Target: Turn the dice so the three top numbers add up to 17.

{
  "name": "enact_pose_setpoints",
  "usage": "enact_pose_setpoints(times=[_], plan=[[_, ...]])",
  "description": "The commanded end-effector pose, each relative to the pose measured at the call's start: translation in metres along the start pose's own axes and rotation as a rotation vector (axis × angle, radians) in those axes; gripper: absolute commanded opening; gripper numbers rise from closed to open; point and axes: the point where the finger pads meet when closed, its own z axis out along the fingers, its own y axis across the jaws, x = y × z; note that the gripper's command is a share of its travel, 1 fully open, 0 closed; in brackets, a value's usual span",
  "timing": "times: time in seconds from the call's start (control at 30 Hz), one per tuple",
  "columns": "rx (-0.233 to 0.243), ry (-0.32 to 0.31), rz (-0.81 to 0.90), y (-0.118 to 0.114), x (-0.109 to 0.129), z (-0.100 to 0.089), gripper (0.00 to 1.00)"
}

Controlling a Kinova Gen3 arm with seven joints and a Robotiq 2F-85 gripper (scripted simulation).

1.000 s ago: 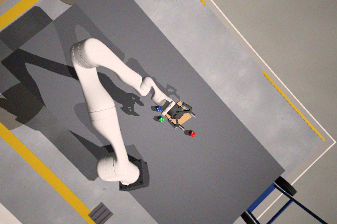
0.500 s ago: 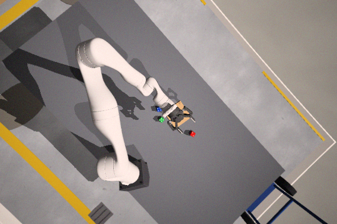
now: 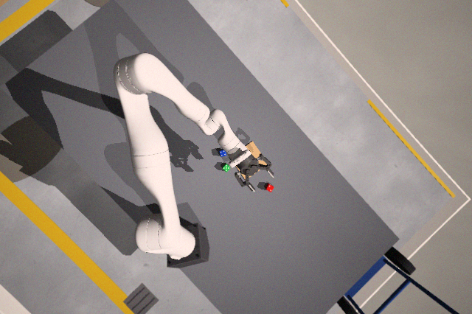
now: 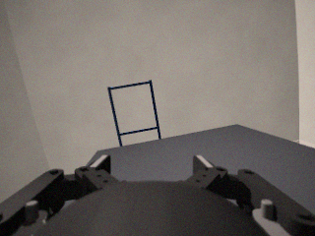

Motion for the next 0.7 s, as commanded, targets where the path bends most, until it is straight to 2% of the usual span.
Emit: enact_pose_setpoints(times=[0.0, 0.03, 0.07, 0.47, 0.5, 0.67], plan=[[-0.003, 0.002, 0.004, 0.000, 0.001, 0.001, 1.00], [-0.003, 0.002, 0.004, 0.000, 0.001, 0.001, 1.00], [-0.064, -0.002, 0.006, 0.011, 0.002, 0.009, 1.00], [-0.064, -0.002, 0.006, 0.011, 0.002, 0.009, 1.00], [-0.124, -0.008, 0.009, 0.021, 0.002, 0.017, 1.00], [-0.124, -0.008, 0.009, 0.021, 0.002, 0.017, 1.00]])
